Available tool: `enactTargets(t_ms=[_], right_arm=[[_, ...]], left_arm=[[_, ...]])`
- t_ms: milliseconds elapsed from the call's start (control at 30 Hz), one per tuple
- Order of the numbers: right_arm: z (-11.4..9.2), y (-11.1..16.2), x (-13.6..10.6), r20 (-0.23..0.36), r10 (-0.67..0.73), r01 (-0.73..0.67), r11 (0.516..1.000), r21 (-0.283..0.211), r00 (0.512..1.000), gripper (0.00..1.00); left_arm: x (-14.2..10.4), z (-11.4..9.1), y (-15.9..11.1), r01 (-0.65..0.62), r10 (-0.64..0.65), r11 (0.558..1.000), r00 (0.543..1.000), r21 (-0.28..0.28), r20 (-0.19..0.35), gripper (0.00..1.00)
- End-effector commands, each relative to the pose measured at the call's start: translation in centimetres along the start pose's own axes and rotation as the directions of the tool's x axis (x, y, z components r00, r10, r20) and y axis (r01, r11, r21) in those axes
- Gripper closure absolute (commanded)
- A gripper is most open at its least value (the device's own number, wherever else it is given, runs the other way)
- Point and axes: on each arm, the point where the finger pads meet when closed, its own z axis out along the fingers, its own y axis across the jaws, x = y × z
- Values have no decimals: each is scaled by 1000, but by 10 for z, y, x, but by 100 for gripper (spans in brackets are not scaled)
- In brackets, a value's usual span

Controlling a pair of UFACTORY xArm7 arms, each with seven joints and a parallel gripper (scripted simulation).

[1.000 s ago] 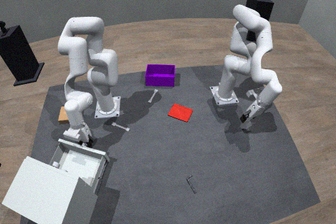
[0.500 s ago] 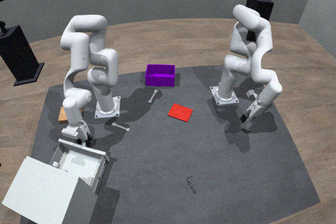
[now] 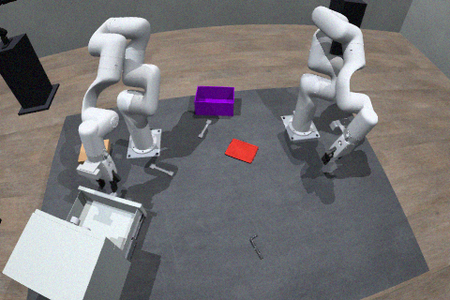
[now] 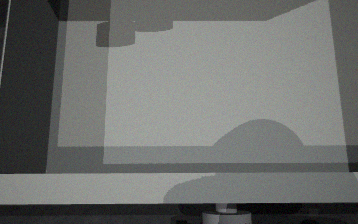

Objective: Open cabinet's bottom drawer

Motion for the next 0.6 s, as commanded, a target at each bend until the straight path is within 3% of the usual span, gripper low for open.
enactTargets(t_ms=[0,233,267,567], right_arm=[[-10,0,2,-2,0,0,1000,0,1000,40],[-12,0,3,-2,0,0,1000,0,1000,40],[-12,0,3,-2,0,0,1000,0,1000,0],[-23,0,5,-2,0,0,1000,0,1000,0]], left_arm=[[-1,-1,0,0,0,1000,1000,0,3,0],[-1,-1,0,0,0,1000,1000,0,3,0],[-1,-1,0,0,0,1000,1000,0,3,0],[-1,-1,0,0,0,1000,1000,0,3,0]])
